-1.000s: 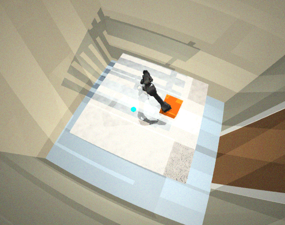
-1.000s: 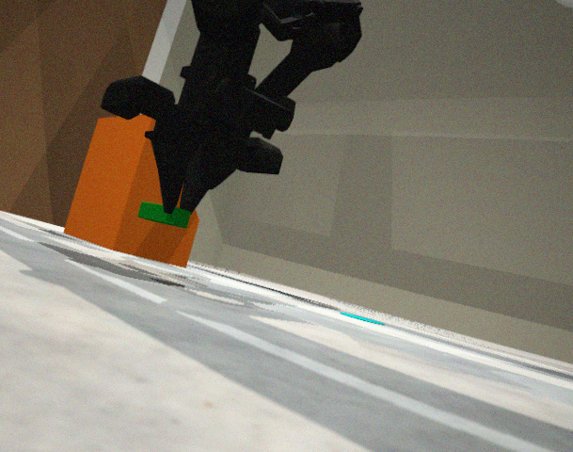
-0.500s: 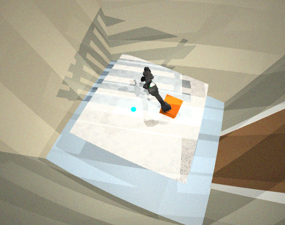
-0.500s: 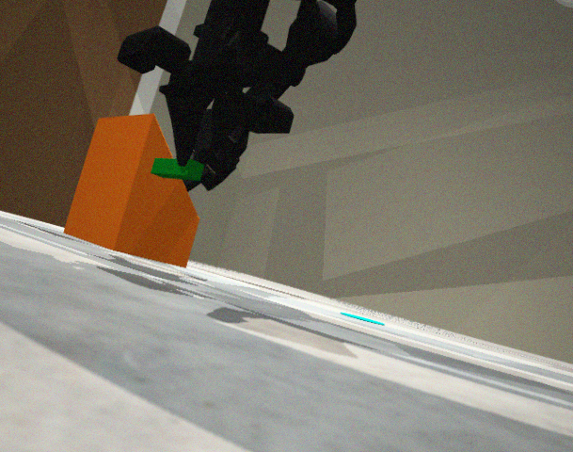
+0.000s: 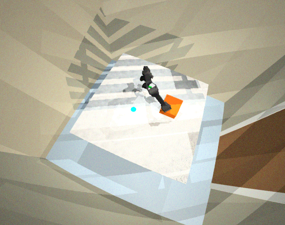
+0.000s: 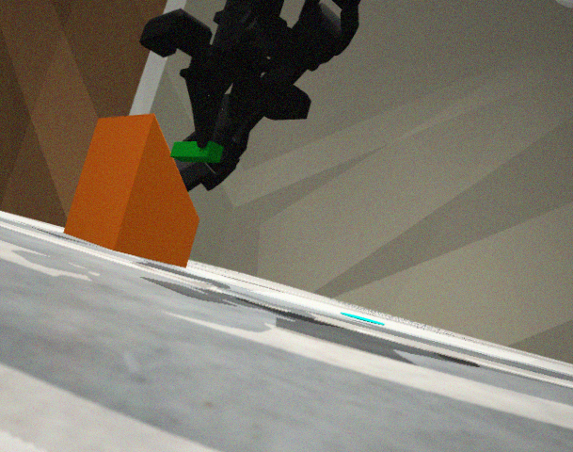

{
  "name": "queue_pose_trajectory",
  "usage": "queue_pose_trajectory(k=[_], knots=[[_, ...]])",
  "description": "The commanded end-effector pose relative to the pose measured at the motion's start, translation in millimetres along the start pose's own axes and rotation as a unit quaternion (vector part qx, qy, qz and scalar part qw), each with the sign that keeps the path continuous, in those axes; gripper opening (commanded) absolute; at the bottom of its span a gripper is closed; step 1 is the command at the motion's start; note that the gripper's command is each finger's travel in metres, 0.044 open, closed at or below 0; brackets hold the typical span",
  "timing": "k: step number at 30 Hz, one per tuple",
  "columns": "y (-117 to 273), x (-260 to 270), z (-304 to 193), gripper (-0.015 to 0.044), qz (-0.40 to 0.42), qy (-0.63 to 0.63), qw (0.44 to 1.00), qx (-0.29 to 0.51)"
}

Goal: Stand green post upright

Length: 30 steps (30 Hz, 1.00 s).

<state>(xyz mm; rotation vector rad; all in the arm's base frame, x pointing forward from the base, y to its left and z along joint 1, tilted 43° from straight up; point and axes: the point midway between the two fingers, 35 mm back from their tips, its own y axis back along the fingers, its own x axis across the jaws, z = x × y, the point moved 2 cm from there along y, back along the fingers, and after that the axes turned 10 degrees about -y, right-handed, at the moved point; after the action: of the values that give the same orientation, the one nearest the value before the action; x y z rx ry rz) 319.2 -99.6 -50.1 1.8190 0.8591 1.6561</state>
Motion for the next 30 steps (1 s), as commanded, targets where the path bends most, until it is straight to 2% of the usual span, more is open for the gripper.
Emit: queue_pose_trajectory(k=[1, 30], knots=[[3.1, 14.5, 5.2, 0.0023, -0.001, -0.009, 1.0, -0.001], [14.7, 104.6, 22.5, 0.0023, -0.008, -0.071, 0.997, -0.005]])
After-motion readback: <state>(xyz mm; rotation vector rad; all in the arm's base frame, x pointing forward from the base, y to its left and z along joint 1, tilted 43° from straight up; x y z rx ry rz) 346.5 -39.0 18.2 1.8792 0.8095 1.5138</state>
